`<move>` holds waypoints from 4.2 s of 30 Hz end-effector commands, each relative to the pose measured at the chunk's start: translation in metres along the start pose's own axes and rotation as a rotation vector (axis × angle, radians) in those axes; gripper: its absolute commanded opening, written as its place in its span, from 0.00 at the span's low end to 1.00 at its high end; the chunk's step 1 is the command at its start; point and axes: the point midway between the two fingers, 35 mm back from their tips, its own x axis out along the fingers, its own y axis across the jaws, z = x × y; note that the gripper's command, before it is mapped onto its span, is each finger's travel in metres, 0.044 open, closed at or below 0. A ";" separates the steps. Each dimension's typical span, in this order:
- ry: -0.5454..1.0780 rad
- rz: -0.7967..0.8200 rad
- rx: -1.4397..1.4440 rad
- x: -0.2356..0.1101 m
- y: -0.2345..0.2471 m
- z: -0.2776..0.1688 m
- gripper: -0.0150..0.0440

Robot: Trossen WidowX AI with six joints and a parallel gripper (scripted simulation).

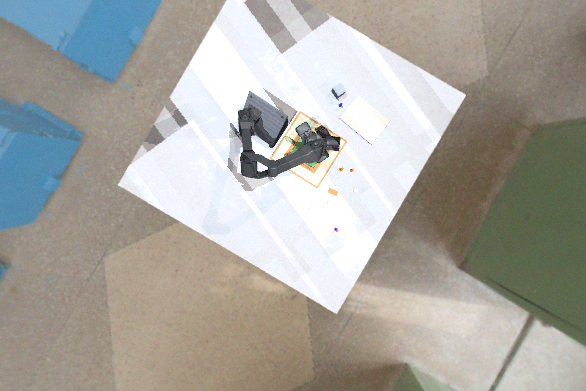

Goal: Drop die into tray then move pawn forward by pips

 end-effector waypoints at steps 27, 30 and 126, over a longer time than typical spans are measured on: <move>-0.021 -0.075 1.831 0.030 0.049 0.075 0.59; -0.021 -0.075 1.831 0.030 0.049 0.075 0.59; 0.002 -0.068 1.212 -0.008 0.068 0.073 0.25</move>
